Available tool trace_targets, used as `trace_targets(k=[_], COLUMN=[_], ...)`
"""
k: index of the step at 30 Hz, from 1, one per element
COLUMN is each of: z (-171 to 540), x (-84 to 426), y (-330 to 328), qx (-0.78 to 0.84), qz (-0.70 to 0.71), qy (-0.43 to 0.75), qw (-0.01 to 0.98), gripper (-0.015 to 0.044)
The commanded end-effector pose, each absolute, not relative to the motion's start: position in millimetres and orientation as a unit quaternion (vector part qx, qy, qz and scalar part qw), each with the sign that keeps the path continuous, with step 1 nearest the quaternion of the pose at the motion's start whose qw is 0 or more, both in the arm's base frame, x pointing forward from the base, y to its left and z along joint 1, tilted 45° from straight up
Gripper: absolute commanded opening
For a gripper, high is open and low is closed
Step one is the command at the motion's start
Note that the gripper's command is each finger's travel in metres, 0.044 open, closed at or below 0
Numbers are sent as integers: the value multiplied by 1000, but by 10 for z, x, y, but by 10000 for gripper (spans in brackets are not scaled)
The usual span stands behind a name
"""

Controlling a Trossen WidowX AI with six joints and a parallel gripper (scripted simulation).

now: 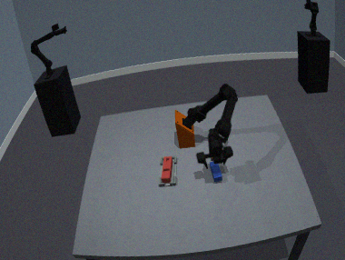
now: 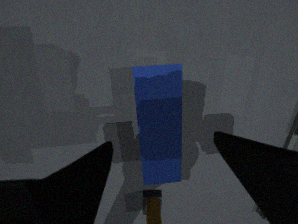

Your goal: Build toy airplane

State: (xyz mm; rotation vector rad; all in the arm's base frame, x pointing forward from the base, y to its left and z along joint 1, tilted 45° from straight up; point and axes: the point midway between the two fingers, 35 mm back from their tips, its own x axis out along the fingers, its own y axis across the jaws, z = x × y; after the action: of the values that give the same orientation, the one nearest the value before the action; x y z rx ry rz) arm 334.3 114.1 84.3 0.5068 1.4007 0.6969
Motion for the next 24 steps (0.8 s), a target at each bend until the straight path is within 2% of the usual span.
trace_targets(k=[1,24], z=[800,539], x=[3328,3337], y=[1181,1446], qx=[229,229], qz=[311,311], qy=[626,626], qw=[678,678], gripper=[440,440])
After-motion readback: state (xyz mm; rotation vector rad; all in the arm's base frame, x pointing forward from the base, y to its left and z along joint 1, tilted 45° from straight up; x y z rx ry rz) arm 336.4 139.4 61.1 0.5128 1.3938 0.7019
